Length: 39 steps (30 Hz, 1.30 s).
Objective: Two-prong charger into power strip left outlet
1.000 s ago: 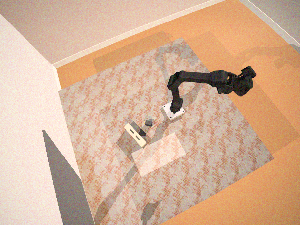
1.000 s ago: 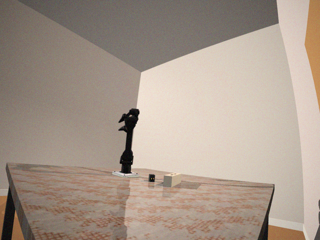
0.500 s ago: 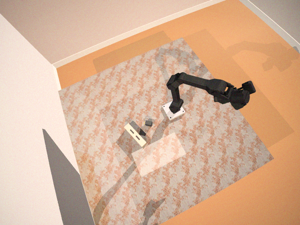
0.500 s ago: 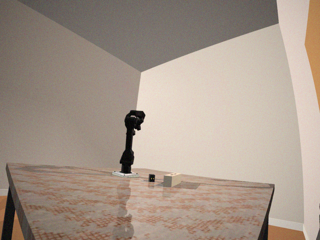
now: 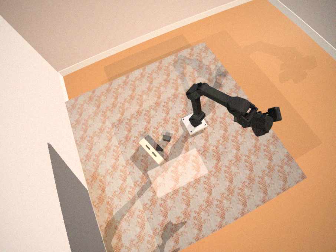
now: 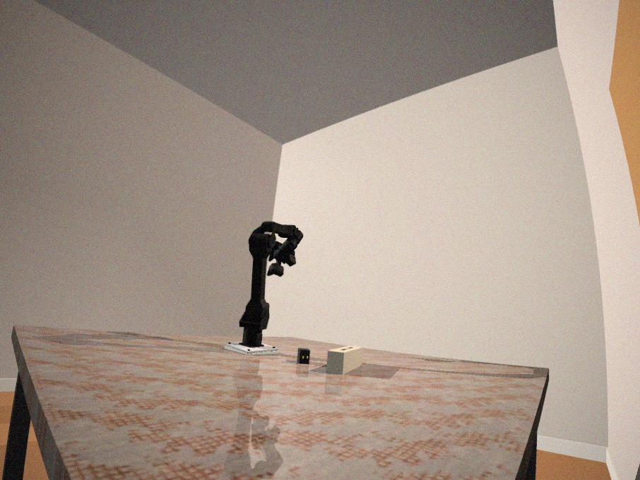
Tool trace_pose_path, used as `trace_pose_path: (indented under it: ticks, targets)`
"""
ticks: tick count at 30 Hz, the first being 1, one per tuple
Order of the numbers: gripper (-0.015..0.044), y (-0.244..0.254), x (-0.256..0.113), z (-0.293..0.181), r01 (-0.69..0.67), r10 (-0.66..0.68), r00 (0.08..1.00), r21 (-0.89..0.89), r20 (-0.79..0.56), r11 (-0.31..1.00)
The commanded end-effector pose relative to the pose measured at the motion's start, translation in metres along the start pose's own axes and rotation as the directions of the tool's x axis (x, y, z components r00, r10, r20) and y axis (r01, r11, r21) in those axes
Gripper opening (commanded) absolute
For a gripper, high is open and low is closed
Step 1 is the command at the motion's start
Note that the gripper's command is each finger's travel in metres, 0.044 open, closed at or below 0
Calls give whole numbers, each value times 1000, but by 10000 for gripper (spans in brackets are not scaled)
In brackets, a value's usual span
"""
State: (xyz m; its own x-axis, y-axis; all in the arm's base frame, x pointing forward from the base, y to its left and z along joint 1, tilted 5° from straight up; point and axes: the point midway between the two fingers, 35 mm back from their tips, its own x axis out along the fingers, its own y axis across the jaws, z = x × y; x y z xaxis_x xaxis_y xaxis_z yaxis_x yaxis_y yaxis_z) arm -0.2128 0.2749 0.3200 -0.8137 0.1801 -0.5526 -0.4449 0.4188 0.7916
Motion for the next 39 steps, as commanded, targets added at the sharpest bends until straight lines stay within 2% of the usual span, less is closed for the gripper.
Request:
trace_pose_path:
  ticks: [1,19,39]
  targets:
    - [440,-9,-8,18,10,-10,998,13,61,1000]
    - [440,-52,-48,83,35,-72,956,132,285,991]
    - [440,-114,-104,139,29,-180,864,311,470,950]
